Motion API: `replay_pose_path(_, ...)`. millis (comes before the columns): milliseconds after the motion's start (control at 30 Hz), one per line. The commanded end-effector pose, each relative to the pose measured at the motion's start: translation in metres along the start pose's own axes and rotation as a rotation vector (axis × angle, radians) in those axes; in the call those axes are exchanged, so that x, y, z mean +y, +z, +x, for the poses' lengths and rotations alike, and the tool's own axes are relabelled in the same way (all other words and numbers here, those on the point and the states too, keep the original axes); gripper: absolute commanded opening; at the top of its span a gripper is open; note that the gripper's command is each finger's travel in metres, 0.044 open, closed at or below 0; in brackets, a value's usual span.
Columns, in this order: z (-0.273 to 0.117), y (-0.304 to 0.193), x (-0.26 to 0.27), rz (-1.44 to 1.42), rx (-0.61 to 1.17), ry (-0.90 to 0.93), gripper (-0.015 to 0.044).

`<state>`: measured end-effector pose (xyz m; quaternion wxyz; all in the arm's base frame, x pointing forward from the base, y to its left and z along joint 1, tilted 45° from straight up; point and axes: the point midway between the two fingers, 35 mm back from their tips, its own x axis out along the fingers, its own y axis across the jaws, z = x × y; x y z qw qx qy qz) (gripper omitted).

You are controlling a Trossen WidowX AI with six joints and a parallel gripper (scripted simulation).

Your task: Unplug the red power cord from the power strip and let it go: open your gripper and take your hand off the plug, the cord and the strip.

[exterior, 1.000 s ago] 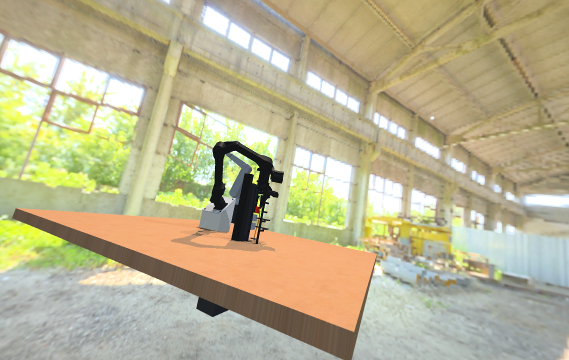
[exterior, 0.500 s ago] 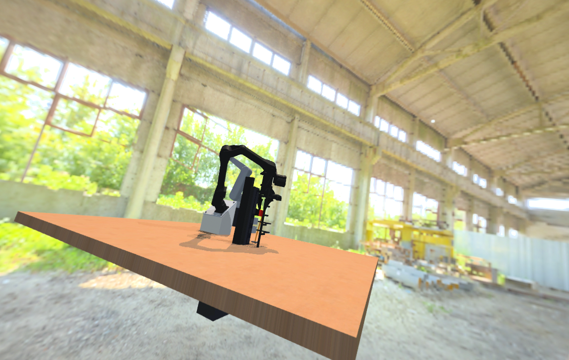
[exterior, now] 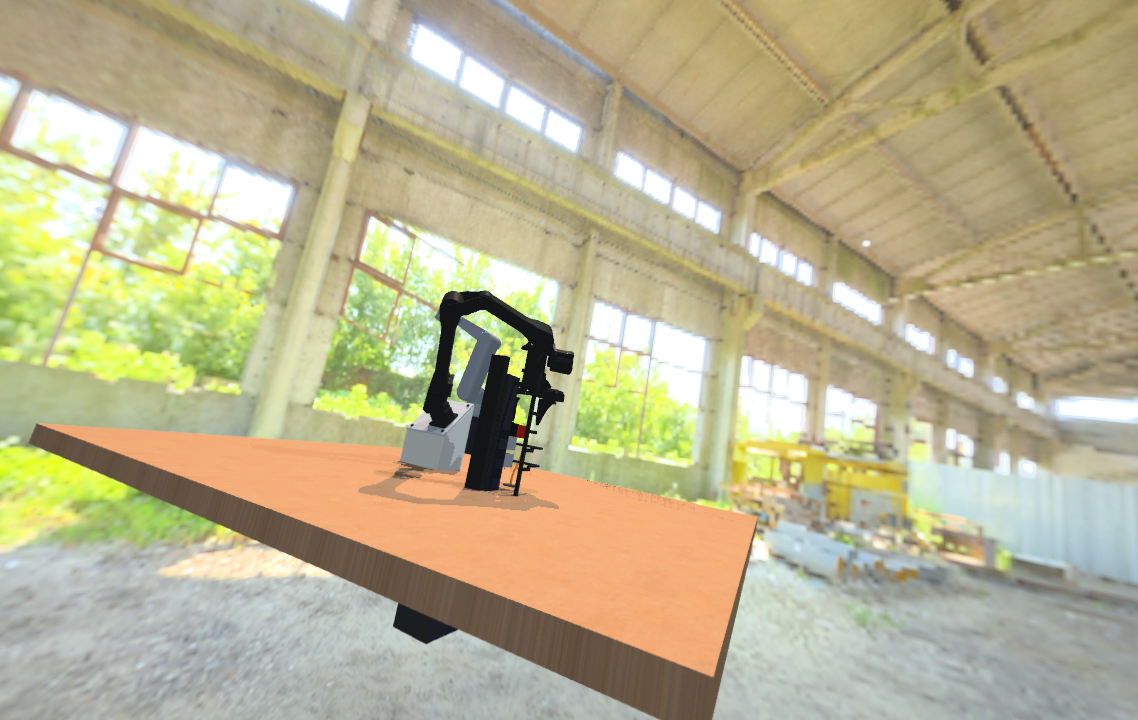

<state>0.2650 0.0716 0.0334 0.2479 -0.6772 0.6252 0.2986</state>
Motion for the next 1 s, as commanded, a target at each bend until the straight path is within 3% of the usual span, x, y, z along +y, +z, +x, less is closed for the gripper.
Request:
replay_pose_path(0,-0.006,0.03,-0.001,-0.004,-0.003,0.001,0.044)
replay_pose_path(133,-0.01,0.055,0.001,-0.003,-0.003,0.001,0.044)
replay_pose_path(967,-0.01,0.055,0.001,-0.003,-0.003,0.001,0.044)
